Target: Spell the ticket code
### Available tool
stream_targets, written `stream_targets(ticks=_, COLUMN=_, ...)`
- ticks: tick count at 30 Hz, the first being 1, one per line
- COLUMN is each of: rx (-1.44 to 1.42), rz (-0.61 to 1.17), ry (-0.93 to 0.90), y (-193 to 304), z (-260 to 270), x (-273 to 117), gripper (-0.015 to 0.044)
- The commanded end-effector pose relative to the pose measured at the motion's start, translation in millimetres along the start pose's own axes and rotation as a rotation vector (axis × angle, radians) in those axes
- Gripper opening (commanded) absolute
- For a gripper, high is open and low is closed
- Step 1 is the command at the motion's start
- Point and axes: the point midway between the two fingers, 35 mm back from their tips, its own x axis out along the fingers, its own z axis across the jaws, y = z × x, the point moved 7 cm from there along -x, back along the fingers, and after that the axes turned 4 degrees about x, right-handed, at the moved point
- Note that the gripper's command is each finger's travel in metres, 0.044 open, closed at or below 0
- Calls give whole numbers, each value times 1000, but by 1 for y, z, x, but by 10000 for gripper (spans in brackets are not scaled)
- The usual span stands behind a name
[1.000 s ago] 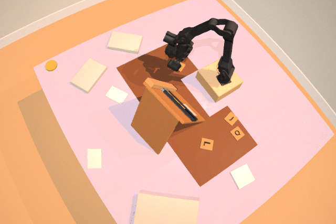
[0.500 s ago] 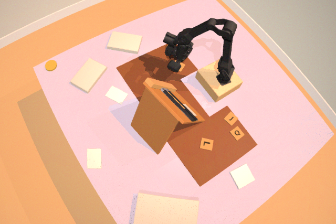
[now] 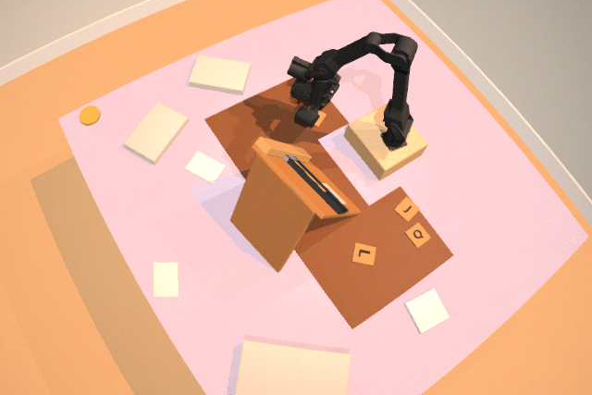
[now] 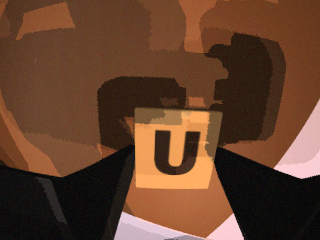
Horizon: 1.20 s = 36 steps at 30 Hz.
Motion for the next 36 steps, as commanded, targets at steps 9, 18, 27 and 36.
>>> stream_targets(ticks=9, rx=5, rz=0, ry=4, y=0, z=1, x=-8, gripper=0)
stream_targets(ticks=18, rx=5, rz=0, ry=4, y=1, z=1, x=-14, gripper=0)
stream_targets(ticks=27, rx=5, rz=0, ry=4, y=1, z=2, x=-19, gripper=0)
stream_targets(ticks=36, rx=5, rz=0, ry=4, y=1, z=2, x=-25, gripper=0)
